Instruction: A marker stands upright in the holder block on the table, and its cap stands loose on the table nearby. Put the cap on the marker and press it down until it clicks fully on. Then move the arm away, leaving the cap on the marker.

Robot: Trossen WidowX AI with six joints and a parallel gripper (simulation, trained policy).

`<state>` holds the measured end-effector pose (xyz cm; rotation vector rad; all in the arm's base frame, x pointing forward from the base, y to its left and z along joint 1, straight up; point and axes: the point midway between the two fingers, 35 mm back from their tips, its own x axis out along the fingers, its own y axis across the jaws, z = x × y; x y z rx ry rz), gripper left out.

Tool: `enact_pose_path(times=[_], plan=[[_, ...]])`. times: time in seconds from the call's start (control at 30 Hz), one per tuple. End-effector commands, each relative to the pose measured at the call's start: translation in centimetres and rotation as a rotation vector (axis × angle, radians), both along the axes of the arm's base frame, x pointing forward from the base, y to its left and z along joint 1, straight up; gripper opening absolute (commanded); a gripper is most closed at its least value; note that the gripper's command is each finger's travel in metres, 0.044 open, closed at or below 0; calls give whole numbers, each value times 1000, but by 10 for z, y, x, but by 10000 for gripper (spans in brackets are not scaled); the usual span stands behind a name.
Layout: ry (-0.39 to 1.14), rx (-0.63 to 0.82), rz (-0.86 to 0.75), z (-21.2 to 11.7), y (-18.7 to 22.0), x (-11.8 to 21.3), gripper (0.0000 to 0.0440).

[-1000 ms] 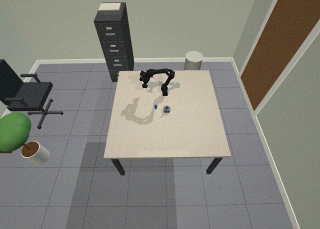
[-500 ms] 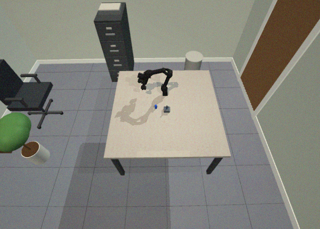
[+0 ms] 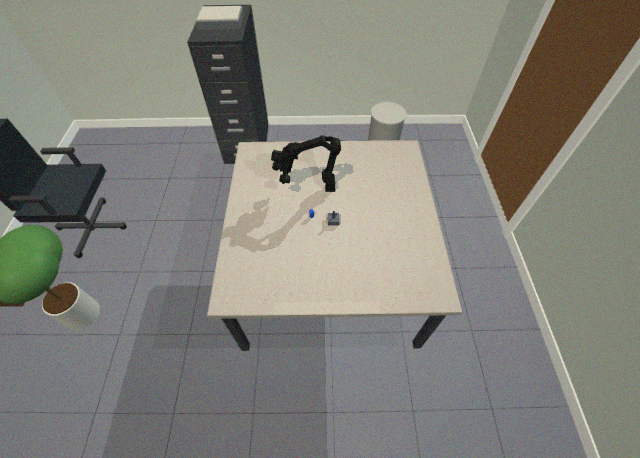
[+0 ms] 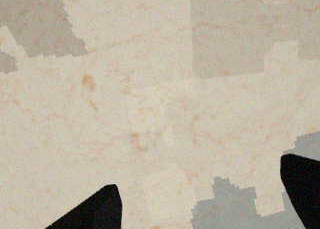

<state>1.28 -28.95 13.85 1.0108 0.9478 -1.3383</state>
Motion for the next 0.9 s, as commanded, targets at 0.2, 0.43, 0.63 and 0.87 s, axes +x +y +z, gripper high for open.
enact_pose_path(times=[0.2,0.43,0.63,0.87], plan=[[10,23,13,-2,-7,15,320],[15,40,24,-4,-11,28,320],[20,53,32,-6,-14,40,320],[23,66,39,-8,-17,54,320]])
